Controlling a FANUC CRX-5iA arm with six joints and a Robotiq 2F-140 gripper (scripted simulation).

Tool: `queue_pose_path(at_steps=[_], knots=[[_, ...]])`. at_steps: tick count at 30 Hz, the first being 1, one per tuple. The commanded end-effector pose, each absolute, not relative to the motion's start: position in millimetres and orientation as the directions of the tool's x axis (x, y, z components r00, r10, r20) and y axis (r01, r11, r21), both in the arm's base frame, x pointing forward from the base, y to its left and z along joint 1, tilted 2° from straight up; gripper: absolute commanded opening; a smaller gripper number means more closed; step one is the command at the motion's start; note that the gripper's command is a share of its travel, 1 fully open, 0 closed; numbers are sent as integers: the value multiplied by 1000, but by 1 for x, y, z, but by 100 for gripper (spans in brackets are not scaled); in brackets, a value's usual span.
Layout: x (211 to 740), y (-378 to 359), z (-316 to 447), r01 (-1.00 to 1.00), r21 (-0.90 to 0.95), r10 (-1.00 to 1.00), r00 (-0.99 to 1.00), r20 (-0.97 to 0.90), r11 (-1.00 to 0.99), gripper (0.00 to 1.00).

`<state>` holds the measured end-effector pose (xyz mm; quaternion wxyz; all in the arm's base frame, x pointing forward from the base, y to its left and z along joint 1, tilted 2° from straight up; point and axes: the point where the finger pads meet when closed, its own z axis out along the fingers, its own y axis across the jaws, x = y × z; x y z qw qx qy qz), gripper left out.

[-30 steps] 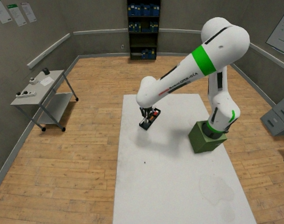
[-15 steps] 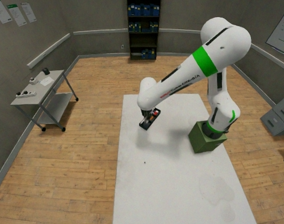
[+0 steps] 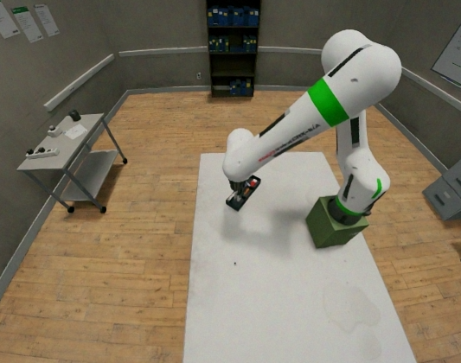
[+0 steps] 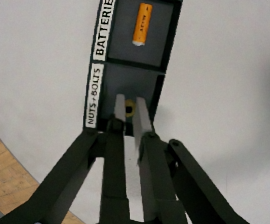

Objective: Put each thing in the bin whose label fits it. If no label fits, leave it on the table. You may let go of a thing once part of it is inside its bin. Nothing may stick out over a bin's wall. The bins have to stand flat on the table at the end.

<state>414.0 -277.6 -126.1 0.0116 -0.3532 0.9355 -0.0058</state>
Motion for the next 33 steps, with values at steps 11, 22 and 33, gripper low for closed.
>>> queue_pose_path(at_steps=[11,22,33], knots=[[415,-278,-148,-661,-19,-661,-750,-18,750,16],[415,-278,-156,-661,-19,-661,-750,-18,750,16],[415,-278,-156,-661,-19,-661,-750,-18,750,27]])
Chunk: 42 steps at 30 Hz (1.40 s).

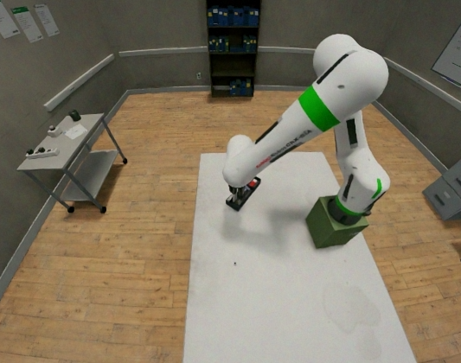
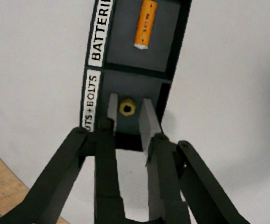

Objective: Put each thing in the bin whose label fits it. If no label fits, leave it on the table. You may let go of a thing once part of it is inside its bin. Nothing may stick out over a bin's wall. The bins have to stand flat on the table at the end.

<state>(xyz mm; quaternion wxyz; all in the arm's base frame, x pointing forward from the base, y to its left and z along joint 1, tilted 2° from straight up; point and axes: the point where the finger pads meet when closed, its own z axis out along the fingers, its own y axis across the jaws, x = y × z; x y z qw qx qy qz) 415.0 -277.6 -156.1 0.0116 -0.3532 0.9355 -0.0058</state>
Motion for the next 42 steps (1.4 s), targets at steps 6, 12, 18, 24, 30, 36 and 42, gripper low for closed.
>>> queue_pose_path(at_steps=[6,12,18,24,30,36,42], knots=[[415,-278,-156,-661,-19,-661,-750,-18,750,27],[415,-278,-156,-661,-19,-661,-750,-18,750,27],[415,-278,-149,-661,-19,-661,-750,-18,750,27],[415,-278,-143,-661,-19,-661,-750,-18,750,27],[415,-278,-136,-661,-19,-661,-750,-18,750,27],[414,-278,-124,-661,-19,-661,-750,-18,750,27],[414,-278,-112,-661,-19,-661,-750,-18,750,27]])
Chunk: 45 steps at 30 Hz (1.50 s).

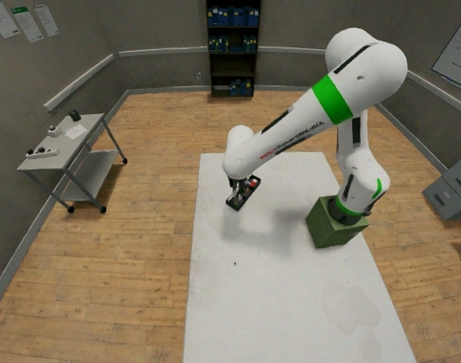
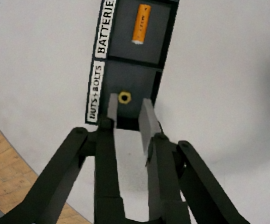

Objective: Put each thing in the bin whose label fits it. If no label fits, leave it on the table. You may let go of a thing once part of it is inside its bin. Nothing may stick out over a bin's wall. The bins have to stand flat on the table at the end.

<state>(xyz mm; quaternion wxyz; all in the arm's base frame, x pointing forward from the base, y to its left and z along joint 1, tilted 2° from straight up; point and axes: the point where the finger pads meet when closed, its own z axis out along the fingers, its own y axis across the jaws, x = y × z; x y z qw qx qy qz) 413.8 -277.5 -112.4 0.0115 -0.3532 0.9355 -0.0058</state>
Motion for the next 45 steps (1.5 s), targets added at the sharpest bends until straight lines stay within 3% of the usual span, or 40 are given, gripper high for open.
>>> queue_pose_path(at_steps=[1,9,45], knots=[[414,-278,-112,-661,-19,-661,-750,-18,750,27],[427,-230,-110,-822,-23,-823,-569,-12,569,27],[499,27,-102,-822,-23,-823,-569,-12,569,27]])
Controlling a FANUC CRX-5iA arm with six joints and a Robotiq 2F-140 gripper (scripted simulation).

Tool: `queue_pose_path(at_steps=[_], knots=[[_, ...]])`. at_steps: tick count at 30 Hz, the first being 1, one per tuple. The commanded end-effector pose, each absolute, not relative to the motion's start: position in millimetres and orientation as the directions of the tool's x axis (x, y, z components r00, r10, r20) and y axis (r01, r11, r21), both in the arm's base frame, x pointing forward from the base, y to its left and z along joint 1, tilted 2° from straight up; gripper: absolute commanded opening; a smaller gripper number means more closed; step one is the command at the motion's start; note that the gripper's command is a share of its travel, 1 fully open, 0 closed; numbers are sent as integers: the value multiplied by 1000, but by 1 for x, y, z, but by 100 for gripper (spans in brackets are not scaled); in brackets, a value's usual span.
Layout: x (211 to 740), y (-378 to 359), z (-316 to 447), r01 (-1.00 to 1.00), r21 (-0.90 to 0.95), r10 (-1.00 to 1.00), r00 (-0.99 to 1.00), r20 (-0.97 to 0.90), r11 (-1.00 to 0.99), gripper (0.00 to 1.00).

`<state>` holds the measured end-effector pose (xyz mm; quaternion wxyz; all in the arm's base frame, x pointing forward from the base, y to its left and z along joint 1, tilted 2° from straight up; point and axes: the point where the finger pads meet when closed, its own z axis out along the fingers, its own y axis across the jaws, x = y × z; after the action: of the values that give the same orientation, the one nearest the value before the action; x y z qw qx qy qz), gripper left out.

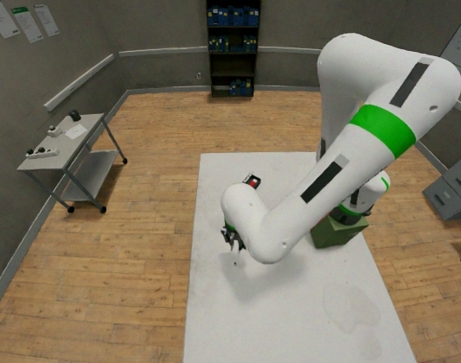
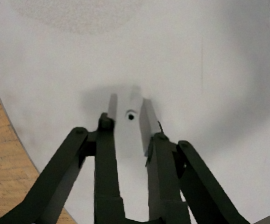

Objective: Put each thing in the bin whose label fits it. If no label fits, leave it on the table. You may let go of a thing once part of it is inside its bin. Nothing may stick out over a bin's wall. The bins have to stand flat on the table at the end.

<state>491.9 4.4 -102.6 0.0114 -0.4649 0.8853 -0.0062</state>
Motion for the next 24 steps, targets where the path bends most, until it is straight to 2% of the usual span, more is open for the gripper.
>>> queue_pose_path(at_steps=[1,4,24], knots=[[501,35,-102,-822,-23,-823,-569,-12,569,27],[506,52,-101,-822,-23,-823,-569,-12,569,27],[505,48,-101,-822,-23,-823,-569,-12,569,27]])
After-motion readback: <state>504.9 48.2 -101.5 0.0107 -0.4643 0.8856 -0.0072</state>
